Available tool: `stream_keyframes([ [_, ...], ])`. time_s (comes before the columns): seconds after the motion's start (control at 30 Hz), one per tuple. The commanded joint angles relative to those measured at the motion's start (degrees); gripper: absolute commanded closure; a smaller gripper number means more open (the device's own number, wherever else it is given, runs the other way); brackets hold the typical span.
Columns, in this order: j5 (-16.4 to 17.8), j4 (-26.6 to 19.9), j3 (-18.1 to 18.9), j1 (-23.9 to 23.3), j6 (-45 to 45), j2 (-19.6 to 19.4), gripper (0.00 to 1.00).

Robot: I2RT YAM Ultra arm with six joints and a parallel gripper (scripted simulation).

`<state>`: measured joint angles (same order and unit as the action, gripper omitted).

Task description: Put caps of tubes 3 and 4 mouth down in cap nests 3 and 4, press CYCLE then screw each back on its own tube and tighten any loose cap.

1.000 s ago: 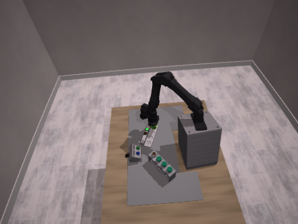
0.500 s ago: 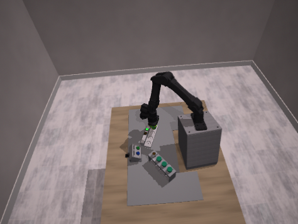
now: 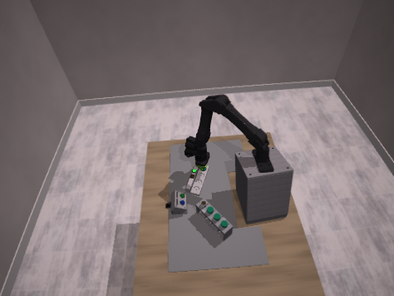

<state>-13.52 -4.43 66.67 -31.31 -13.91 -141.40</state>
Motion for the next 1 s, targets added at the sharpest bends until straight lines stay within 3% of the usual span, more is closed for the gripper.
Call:
stream_keyframes([
  [0.0, 0.1, 0.2, 0.4, 0.1, -0.1, 0.2, 0.53],
  [0.97, 0.1, 1.1, 1.2, -0.2, -0.4, -1.3, 0.53],
])
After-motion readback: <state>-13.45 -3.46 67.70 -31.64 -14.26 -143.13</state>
